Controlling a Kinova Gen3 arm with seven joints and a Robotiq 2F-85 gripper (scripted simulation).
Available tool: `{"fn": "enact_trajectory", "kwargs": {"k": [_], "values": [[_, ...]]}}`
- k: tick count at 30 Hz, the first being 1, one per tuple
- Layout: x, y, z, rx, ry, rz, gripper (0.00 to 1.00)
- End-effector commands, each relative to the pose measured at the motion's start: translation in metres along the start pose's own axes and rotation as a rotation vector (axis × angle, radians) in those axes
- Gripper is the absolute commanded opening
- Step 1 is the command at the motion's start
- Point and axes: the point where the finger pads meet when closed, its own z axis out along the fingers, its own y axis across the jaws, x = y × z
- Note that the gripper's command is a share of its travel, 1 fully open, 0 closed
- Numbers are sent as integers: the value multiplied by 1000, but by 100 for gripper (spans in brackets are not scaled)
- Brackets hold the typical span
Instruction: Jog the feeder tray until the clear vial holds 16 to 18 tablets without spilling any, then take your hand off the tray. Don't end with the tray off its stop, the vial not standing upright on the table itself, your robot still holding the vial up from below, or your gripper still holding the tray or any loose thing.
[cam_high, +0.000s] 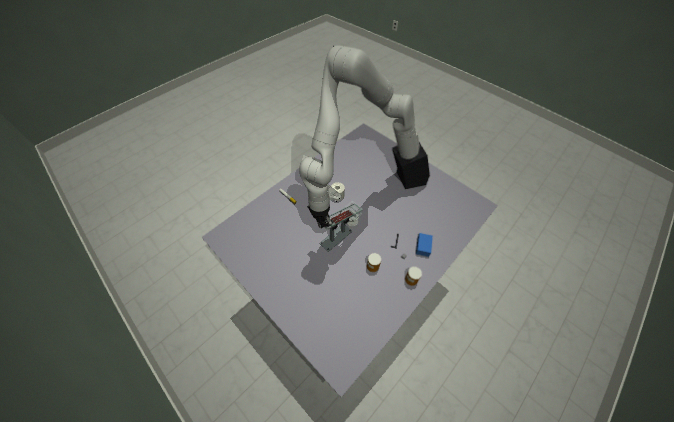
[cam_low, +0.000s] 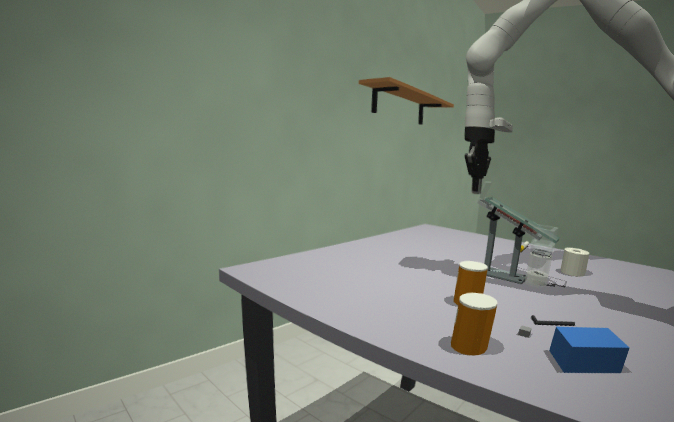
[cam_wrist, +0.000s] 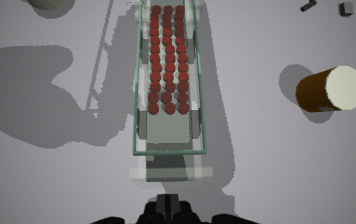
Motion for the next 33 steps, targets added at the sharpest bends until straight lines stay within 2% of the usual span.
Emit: {"fn": "enact_trajectory", "kwargs": {"k": [1,25,33], "values": [[0,1,-2,-3,-7,3,0],[7,0,1,-1,-4,3,0],[-5,1,-2,0,-4,3,0]]}}
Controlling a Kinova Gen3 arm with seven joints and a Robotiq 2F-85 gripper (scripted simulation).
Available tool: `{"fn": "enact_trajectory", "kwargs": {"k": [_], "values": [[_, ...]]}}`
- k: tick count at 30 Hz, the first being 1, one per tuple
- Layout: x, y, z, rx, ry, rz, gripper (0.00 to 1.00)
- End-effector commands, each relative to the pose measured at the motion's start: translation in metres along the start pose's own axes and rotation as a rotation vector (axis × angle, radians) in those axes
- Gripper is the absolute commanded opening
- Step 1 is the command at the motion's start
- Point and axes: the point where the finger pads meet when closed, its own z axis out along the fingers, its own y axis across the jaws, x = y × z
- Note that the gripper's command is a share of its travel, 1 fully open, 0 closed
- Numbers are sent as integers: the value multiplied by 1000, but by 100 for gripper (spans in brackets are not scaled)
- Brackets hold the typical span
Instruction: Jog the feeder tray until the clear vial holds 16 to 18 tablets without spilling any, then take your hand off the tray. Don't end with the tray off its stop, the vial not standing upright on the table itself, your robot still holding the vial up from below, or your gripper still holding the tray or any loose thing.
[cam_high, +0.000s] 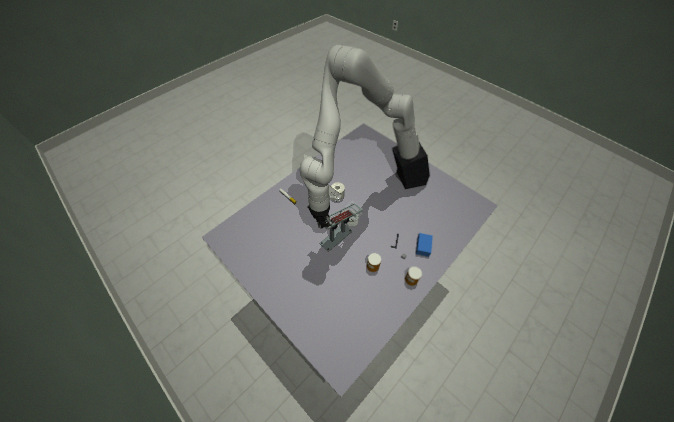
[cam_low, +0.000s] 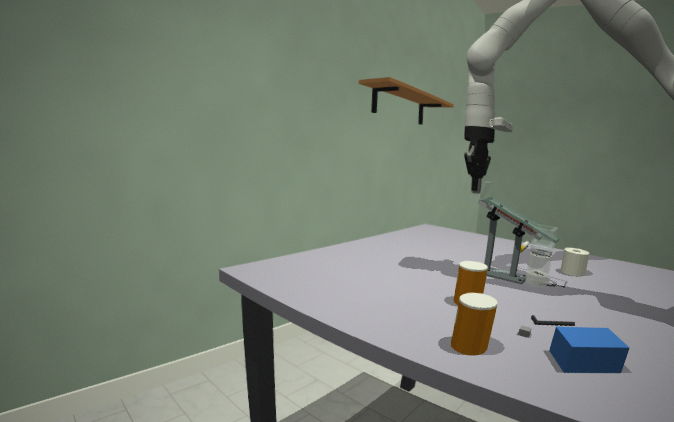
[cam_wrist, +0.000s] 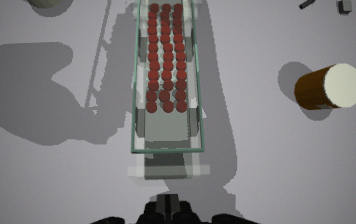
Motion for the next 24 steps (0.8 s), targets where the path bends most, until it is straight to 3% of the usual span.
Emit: {"fn": "enact_trajectory", "kwargs": {"k": [1,15,24], "values": [[-7,0,-2,1,5,-1,0],[-13,0,-5,1,3,0,0],[-1,1,0,-4,-5,-1,0]]}}
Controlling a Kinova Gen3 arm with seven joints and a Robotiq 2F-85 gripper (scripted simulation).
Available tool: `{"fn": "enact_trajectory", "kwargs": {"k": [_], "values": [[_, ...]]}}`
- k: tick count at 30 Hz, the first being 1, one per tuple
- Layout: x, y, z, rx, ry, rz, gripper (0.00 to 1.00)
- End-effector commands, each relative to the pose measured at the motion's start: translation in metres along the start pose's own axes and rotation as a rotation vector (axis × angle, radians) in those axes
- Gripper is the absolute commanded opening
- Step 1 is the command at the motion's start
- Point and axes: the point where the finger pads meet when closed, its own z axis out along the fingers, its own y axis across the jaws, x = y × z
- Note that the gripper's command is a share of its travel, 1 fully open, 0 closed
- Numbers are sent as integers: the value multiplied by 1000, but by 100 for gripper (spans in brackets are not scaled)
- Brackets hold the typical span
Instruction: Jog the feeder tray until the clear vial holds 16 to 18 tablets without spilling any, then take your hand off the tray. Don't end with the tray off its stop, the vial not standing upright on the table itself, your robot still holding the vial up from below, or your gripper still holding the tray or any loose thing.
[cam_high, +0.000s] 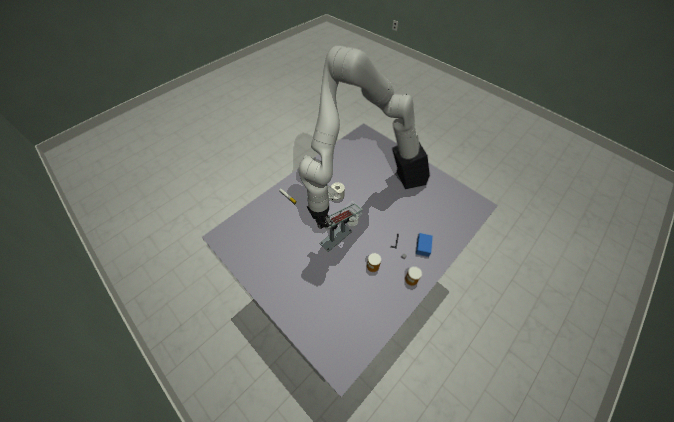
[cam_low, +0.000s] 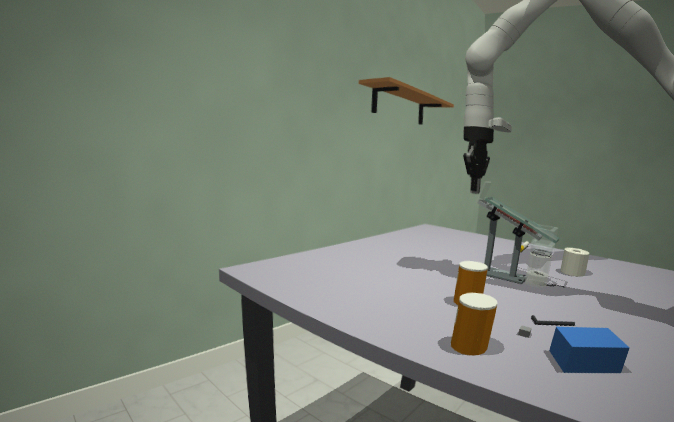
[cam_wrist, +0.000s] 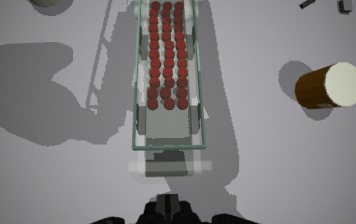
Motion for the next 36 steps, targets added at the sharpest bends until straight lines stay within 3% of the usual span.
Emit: {"fn": "enact_trajectory", "kwargs": {"k": [1,11,24,36], "values": [[5,1,0,-3,-9,1,0],[23,0,6,2,3,1,0],[-9,1,-4,2,1,1,0],[-10,0,-6,2,0,2,0]]}}
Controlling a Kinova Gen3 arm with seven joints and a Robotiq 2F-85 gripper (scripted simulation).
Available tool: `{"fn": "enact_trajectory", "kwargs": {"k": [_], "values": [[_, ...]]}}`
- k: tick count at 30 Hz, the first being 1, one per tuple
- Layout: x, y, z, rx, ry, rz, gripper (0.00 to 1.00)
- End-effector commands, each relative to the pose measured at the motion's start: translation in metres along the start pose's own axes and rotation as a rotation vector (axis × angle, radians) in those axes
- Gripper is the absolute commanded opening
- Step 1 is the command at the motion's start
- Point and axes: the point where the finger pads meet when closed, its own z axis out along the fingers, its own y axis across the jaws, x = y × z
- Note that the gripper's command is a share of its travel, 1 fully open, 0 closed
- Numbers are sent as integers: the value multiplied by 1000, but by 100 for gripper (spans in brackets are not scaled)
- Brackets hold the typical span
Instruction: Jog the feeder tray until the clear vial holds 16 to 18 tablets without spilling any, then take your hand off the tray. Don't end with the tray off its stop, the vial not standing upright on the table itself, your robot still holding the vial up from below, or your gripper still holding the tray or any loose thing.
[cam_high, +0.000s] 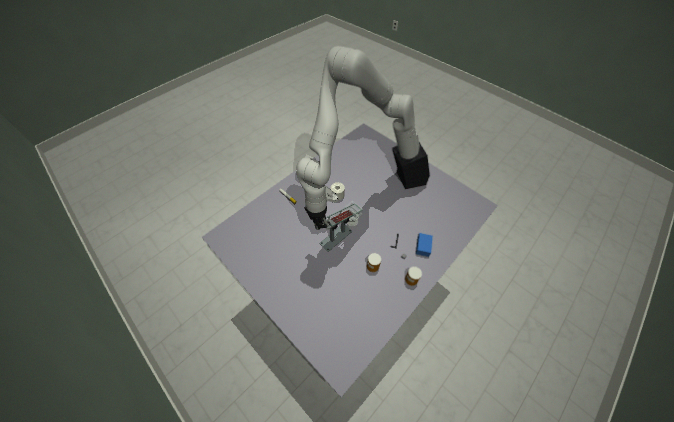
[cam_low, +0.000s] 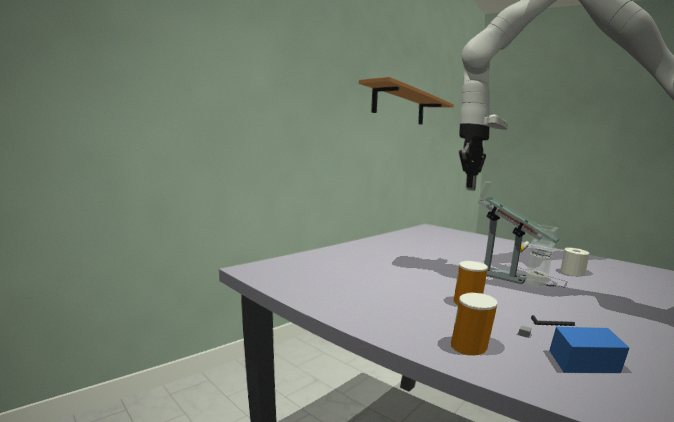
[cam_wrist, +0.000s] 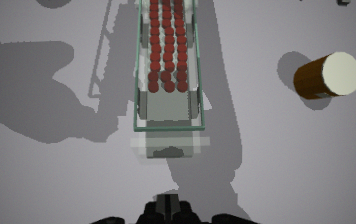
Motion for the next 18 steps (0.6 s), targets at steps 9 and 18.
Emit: {"fn": "enact_trajectory", "kwargs": {"k": [9,18], "values": [[31,2,12,-8,0,-2,0],[34,1,12,-3,9,-1,0]]}}
